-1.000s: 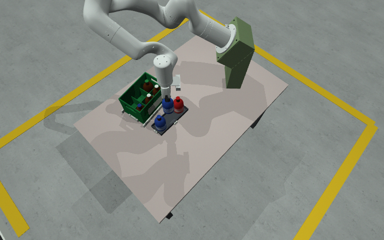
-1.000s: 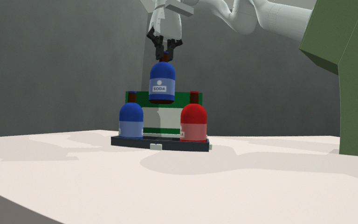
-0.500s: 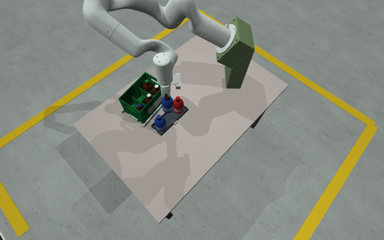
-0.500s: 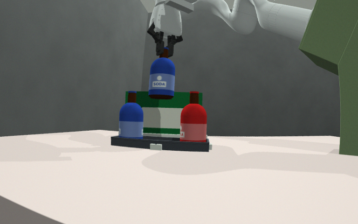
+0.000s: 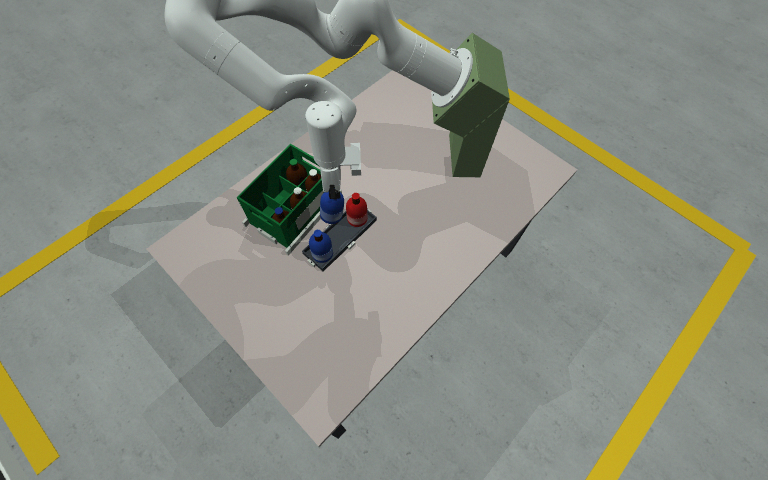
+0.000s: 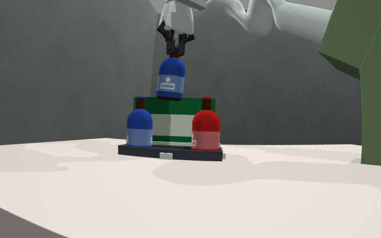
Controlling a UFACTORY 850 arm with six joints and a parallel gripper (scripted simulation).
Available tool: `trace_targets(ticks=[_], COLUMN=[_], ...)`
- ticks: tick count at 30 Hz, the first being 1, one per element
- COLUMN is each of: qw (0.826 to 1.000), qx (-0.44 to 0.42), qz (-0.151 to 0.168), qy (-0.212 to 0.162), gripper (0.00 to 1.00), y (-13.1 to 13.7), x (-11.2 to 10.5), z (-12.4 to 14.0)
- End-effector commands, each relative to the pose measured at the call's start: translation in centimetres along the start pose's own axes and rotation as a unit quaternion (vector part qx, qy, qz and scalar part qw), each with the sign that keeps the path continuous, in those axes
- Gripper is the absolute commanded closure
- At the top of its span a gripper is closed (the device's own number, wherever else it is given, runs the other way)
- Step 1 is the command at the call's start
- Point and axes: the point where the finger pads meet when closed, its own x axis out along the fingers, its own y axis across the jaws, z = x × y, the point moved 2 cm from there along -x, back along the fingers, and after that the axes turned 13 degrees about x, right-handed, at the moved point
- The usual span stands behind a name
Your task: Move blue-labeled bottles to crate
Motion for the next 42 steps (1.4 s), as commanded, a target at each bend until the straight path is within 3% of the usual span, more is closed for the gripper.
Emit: trace_targets(ticks=[1, 42], qw=[1.0, 1.0], qx=[0.0, 0.0], qz=[0.0, 0.0], qy=[0.0, 0.0], gripper=[1.0, 1.0], y=[0.0, 0.0], x=[-0.5, -2.8], z=[0.0, 0.0])
